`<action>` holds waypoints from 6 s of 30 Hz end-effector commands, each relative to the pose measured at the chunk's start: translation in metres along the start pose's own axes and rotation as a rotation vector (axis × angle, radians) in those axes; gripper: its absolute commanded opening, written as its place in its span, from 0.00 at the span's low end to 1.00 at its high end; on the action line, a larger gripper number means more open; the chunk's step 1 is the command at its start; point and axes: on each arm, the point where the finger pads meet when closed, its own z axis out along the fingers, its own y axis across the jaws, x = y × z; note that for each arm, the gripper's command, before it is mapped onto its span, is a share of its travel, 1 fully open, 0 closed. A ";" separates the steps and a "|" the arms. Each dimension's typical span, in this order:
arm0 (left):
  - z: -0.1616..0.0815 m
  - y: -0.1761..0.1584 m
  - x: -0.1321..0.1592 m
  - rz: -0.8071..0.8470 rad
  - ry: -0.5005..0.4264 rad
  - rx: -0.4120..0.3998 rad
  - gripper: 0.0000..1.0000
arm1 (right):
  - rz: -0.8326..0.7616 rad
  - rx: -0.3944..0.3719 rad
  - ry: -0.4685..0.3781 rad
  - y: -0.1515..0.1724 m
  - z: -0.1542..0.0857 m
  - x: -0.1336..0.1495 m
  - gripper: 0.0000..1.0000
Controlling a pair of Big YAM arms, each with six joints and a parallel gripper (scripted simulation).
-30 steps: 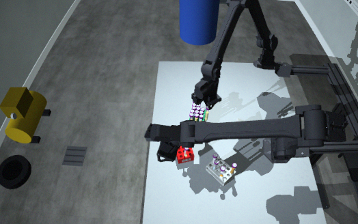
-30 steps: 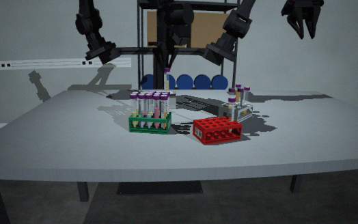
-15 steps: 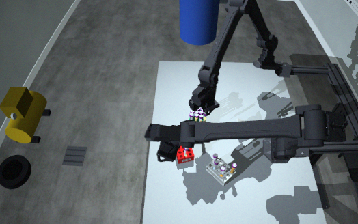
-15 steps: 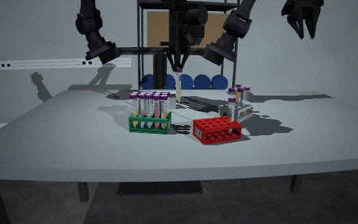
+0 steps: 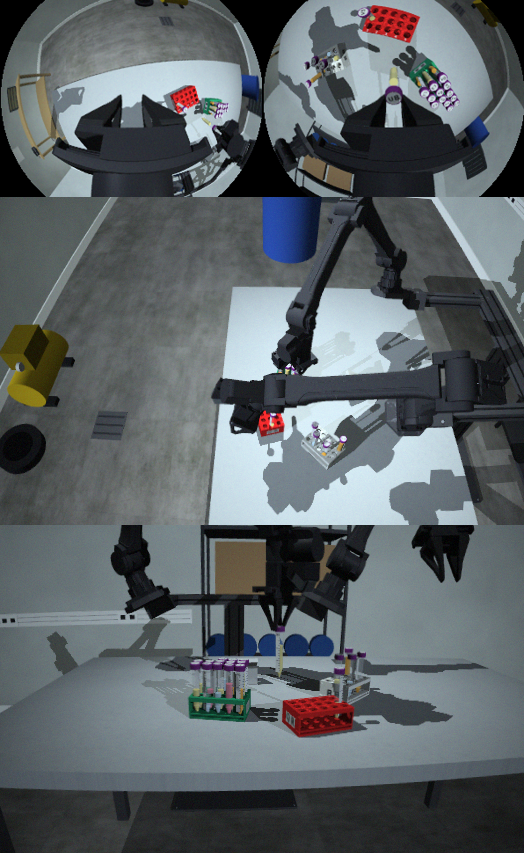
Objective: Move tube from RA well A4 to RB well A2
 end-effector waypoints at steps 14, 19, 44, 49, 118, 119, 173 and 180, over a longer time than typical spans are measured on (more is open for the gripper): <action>-0.008 0.008 -0.015 -0.013 -0.031 -0.011 0.30 | -0.002 -0.002 -0.017 0.044 -0.005 -0.048 0.00; -0.008 0.008 -0.015 -0.013 -0.031 -0.011 0.30 | -0.112 -0.003 -0.013 0.041 -0.003 -0.054 0.00; -0.008 0.008 -0.015 -0.013 -0.031 -0.011 0.30 | -0.807 -0.003 0.001 0.035 0.003 -0.050 0.00; -0.008 0.008 -0.015 -0.013 -0.031 -0.011 0.30 | -0.955 -0.003 0.000 0.035 0.003 -0.050 0.00; -0.008 0.008 -0.015 -0.013 -0.031 -0.011 0.30 | -0.950 -0.004 -0.018 0.236 0.002 0.027 0.00; -0.008 0.008 -0.015 -0.013 -0.031 -0.011 0.30 | -0.950 -0.004 -0.018 0.239 0.002 0.028 0.00; -0.008 0.008 -0.015 -0.013 -0.031 -0.011 0.30 | -0.942 -0.008 -0.014 0.236 0.005 -0.022 0.00; -0.008 0.008 -0.015 -0.013 -0.031 -0.011 0.30 | -0.954 -0.001 0.033 0.228 0.024 -0.002 0.00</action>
